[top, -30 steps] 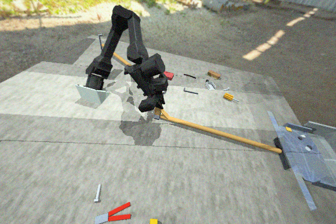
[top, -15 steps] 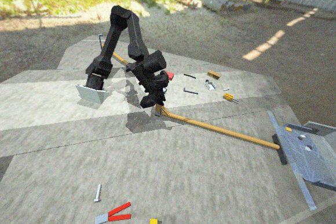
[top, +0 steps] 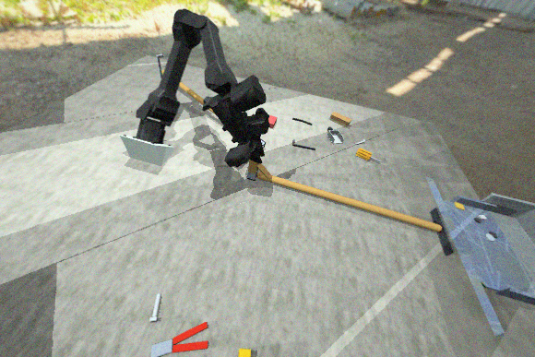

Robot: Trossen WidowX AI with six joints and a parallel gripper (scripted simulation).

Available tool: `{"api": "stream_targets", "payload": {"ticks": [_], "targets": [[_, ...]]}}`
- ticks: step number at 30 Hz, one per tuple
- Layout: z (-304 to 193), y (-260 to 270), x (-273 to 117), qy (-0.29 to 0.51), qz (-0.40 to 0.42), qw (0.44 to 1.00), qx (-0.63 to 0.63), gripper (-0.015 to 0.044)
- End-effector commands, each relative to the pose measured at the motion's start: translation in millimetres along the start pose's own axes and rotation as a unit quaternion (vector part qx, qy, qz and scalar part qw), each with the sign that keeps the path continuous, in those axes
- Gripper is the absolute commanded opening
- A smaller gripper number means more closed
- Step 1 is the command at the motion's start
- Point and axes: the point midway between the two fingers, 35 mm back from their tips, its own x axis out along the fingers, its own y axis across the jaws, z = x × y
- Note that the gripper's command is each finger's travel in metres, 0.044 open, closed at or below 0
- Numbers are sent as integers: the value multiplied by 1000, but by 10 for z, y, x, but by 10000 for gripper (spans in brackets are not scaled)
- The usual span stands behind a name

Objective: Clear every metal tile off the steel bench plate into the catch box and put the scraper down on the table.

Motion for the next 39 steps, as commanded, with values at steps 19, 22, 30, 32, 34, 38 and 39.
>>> {"api": "stream_targets", "payload": {"ticks": [19, 22, 30, 32, 34, 38, 39], "targets": [[-8, 253, -36, -4, 4, 1000, -6, 0], [10, 260, -24, -4, 4, 1000, -6, 0], [109, 296, 40, -4, 6, 1000, -8, 0], [134, 304, 57, -4, 6, 1000, -8, 0], [160, 312, 75, -4, 6, 1000, -9, 0], [212, 326, 112, -5, 7, 1000, -10, 0], [225, 329, 122, -5, 8, 1000, -10, 0]]}}
